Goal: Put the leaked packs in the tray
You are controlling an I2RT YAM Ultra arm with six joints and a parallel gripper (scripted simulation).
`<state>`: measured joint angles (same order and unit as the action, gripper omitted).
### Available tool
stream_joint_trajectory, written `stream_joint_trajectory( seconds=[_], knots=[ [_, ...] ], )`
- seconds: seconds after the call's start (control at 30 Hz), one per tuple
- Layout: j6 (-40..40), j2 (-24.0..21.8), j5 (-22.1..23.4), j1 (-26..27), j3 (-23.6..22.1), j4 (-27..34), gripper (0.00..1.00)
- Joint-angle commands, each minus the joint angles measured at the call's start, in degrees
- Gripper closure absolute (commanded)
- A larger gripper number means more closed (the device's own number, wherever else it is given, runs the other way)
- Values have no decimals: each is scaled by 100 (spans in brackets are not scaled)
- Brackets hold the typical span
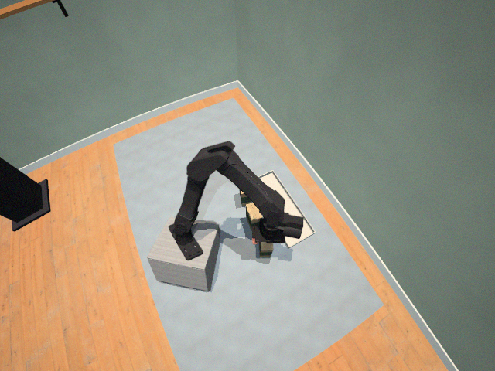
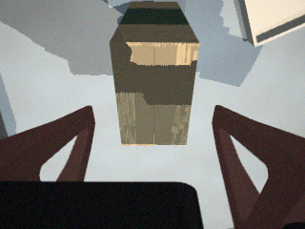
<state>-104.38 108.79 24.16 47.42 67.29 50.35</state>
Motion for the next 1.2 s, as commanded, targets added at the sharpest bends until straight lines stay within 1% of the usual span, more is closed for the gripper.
stream_joint_trajectory(
  seconds=[0.0,0.77,1.17],
  knots=[
    [35,-71,84,57,82,71,22],
    [36,-72,84,56,83,71,22],
    [58,-112,86,-34,133,83,22]
  ],
)
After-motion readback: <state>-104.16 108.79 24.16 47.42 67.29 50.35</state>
